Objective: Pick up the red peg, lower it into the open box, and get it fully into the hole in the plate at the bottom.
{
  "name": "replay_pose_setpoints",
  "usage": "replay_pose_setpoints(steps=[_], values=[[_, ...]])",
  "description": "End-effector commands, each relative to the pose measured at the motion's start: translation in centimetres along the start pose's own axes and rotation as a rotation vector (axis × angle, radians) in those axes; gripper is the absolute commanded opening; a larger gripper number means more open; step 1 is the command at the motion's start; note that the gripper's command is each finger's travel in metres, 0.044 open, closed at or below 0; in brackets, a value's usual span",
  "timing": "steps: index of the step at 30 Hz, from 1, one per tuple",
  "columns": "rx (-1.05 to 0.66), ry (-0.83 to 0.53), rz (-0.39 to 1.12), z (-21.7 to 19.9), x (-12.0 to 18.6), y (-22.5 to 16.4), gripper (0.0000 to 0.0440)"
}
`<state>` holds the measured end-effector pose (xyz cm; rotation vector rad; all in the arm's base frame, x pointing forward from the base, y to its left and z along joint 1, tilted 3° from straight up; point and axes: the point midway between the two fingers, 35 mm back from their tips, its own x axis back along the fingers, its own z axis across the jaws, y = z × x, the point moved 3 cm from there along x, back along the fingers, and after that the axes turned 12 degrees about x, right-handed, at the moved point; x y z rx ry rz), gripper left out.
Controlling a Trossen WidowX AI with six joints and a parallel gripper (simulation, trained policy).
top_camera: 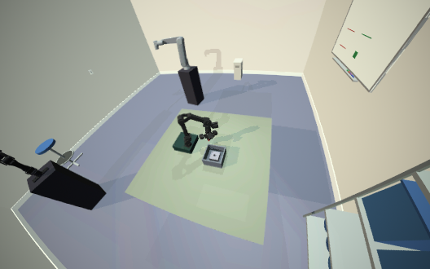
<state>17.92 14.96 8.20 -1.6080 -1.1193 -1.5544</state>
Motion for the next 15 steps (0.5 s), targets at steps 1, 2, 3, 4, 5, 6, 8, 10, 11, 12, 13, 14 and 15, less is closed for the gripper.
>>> replay_pose_setpoints(steps=[1,2,3,4,5,6,8,10,11,12,13,14,15], values=[[-0.020,0.011,-0.030,0.0,1.7,1.1,0.0000],[-0.029,0.014,-0.037,0.0,2.1,1.5,0.0000],[-0.038,0.016,-0.044,-0.1,2.5,1.8,0.0000],[-0.049,0.018,-0.051,-0.1,2.9,2.1,0.0000],[-0.060,0.019,-0.058,-0.1,3.3,2.5,0.0000],[-0.072,0.020,-0.064,-0.2,3.6,2.8,0.0000],[-0.097,0.021,-0.075,-0.4,4.1,3.5,0.0000],[-0.124,0.020,-0.086,-0.6,4.4,4.3,0.0000],[-0.137,0.020,-0.092,-0.7,4.6,4.7,0.0000],[-0.150,0.021,-0.098,-0.8,4.7,5.2,0.0000],[-0.163,0.022,-0.104,-0.9,4.8,5.6,0.0000],[-0.175,0.022,-0.110,-1.0,4.9,6.1,0.0000],[-0.187,0.022,-0.116,-1.1,5.0,6.6,0.0000]])
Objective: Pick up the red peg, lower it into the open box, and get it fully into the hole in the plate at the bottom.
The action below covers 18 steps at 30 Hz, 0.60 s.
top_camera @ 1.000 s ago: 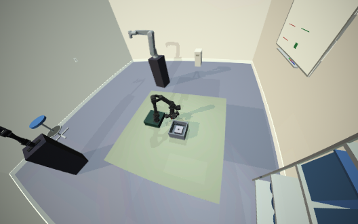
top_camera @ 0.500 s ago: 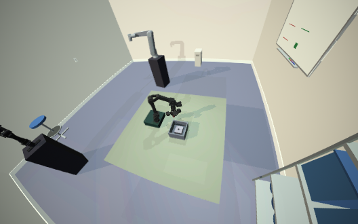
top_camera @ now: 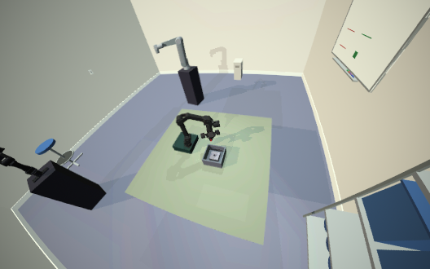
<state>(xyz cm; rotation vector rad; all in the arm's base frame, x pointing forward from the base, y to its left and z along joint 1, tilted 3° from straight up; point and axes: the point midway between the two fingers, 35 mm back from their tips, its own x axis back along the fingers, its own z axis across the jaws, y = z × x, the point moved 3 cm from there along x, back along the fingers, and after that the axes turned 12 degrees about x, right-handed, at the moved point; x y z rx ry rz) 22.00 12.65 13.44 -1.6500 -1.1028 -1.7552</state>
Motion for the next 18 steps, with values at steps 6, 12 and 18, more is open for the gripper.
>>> replay_pose_setpoints(steps=[6,12,18], values=[[-0.094,-0.009,-0.047,-0.6,0.2,4.2,0.0000],[-0.132,-0.016,-0.066,-1.2,-0.6,7.0,0.0000],[-0.142,-0.021,-0.072,-1.8,-1.9,9.6,0.0000]])
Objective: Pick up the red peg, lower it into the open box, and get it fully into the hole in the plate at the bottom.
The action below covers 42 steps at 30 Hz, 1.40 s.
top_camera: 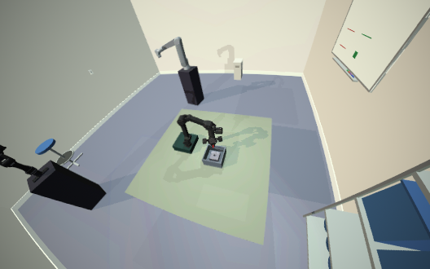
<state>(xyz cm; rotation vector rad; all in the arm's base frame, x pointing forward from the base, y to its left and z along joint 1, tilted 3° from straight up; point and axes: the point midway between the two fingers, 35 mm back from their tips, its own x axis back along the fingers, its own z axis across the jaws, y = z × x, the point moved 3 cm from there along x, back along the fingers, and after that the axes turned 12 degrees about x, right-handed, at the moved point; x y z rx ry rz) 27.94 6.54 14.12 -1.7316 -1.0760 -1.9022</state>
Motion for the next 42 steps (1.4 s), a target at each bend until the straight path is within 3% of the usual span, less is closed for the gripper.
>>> replay_pose_setpoints(steps=[1,21,28,32,35,42], values=[[-0.002,-0.003,-0.005,-0.1,-1.0,1.6,0.0000],[0.131,0.025,0.091,-0.9,-6.8,4.6,0.0006],[0.157,0.031,0.141,-0.9,-8.5,4.6,0.0151],[0.177,0.041,0.145,-0.7,-8.2,5.5,0.0163],[0.181,0.059,0.141,-0.2,-7.8,6.4,0.0197],[0.177,0.081,0.167,1.0,-7.3,8.1,0.0360]])
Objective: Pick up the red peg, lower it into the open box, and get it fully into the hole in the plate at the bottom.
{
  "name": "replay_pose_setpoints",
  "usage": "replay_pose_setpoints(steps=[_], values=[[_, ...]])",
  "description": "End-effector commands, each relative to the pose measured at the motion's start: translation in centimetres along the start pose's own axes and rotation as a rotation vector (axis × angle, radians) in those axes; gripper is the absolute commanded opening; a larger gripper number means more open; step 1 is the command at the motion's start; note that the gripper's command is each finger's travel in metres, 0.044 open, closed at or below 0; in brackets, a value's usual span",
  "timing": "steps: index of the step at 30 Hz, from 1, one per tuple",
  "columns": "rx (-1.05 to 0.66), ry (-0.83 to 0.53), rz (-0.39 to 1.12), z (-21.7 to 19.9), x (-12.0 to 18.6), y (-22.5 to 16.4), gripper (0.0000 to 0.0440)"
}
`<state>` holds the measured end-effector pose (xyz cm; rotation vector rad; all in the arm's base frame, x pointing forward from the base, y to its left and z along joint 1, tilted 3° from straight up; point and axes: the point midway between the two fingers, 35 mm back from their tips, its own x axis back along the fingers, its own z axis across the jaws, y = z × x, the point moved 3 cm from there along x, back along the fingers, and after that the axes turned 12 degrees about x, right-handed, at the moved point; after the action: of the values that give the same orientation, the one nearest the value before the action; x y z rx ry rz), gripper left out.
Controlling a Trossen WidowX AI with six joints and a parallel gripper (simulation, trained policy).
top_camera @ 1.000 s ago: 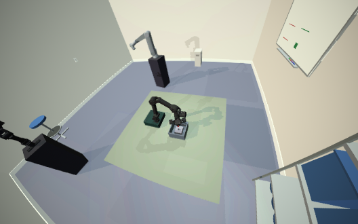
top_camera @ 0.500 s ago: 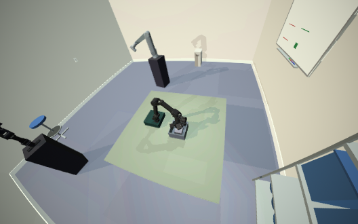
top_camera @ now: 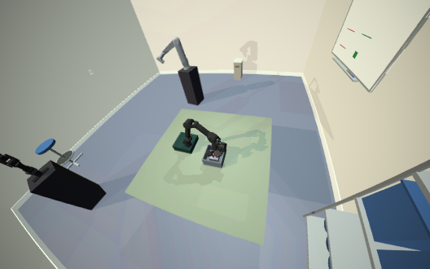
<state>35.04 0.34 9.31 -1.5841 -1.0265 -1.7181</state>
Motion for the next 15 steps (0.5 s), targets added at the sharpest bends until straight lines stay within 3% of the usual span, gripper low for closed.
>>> replay_pose_setpoints(steps=[1,3,15], values=[[0.001,0.013,0.028,0.5,0.3,0.8,0.0386],[-0.001,0.027,0.039,0.9,0.7,1.3,0.0439],[0.019,0.160,0.021,4.5,2.9,4.2,0.0440]])
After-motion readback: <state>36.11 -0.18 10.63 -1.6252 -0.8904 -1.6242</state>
